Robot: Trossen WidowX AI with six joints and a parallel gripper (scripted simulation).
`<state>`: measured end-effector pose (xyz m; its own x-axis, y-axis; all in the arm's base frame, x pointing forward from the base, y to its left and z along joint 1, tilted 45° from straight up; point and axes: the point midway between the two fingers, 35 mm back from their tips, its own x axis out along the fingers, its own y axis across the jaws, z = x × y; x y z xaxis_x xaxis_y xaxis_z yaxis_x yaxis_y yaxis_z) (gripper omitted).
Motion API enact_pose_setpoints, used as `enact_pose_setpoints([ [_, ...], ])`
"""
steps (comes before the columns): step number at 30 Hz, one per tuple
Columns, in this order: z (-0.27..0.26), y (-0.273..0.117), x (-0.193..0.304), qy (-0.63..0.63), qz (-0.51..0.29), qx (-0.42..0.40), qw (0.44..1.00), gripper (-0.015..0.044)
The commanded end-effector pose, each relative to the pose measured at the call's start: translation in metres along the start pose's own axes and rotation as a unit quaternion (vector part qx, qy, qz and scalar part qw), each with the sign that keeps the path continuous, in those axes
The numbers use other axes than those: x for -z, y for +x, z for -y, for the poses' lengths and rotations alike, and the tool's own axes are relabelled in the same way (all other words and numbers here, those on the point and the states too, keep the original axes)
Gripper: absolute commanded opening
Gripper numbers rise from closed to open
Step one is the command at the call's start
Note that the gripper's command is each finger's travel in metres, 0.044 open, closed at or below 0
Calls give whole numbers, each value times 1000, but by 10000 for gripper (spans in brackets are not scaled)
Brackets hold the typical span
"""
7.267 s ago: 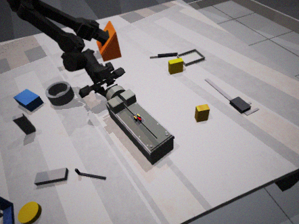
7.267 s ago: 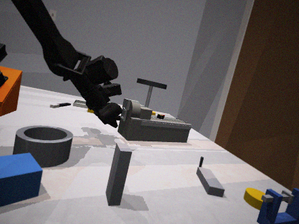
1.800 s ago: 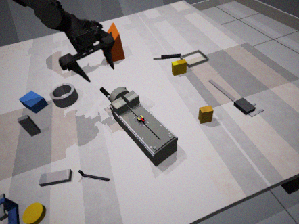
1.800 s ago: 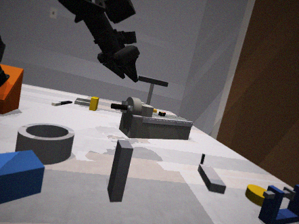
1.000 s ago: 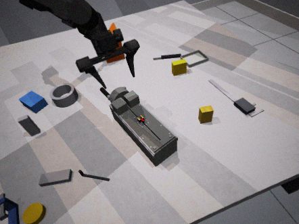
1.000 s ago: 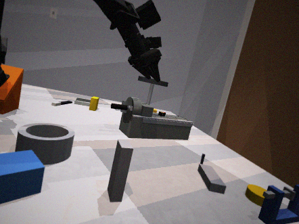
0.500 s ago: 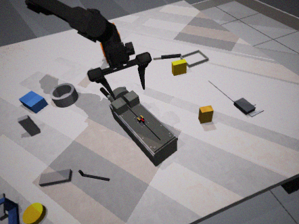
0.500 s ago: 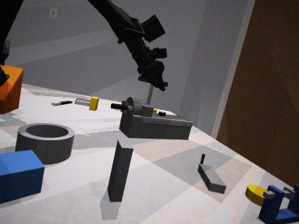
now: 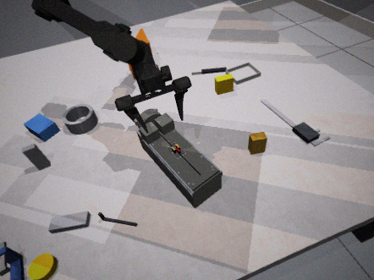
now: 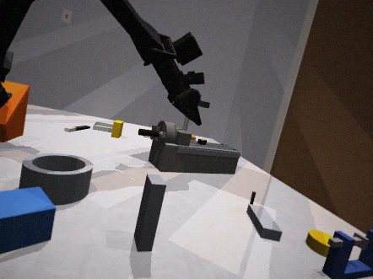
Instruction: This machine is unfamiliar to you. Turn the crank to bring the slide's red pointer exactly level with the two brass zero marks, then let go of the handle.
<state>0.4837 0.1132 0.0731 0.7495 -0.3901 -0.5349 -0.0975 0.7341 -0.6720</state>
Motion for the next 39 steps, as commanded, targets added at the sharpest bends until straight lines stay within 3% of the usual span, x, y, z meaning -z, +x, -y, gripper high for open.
enact_pose_setpoints([
  [1,-1,0,0,-3,1,-3,1000,440],
  [7,-1,-3,-3,-3,1,-3,1000,440],
  [17,-2,-43,-38,0,0,-2,1000,440],
  [39,60,-105,24,-95,16,-84,992,440],
])
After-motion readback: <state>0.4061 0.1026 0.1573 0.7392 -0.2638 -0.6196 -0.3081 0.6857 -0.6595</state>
